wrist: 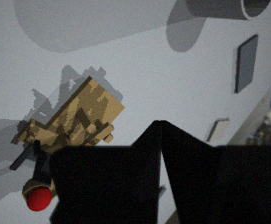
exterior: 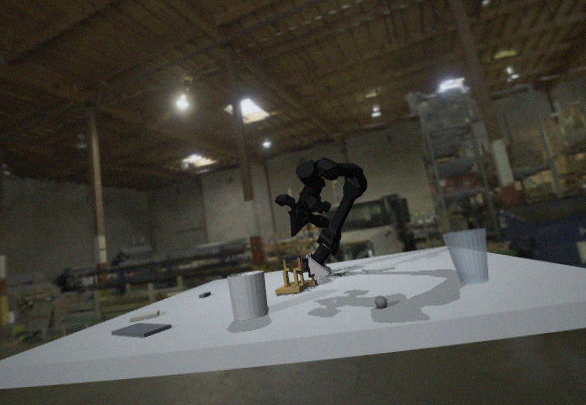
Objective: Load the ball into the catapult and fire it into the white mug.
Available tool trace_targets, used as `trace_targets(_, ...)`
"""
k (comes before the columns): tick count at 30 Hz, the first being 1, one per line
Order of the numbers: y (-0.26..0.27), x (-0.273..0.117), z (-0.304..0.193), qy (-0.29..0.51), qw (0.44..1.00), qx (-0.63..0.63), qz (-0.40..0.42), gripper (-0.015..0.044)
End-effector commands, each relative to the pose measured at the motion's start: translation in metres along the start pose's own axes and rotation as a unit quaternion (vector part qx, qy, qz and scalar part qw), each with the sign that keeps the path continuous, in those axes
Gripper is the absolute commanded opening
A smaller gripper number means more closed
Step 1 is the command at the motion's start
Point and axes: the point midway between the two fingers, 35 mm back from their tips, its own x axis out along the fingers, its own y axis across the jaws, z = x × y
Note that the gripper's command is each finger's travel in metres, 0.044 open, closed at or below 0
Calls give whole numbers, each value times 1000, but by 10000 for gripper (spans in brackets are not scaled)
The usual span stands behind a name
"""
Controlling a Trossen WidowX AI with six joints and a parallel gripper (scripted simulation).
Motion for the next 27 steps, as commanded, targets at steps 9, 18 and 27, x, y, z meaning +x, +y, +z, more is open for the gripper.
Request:
trace_targets(9,62,-6,-35,87,982,-164,27,0)
trace_targets(18,106,-11,-68,148,943,-291,60,0)
trace_targets(27,137,-14,-99,194,894,-393,97,0)
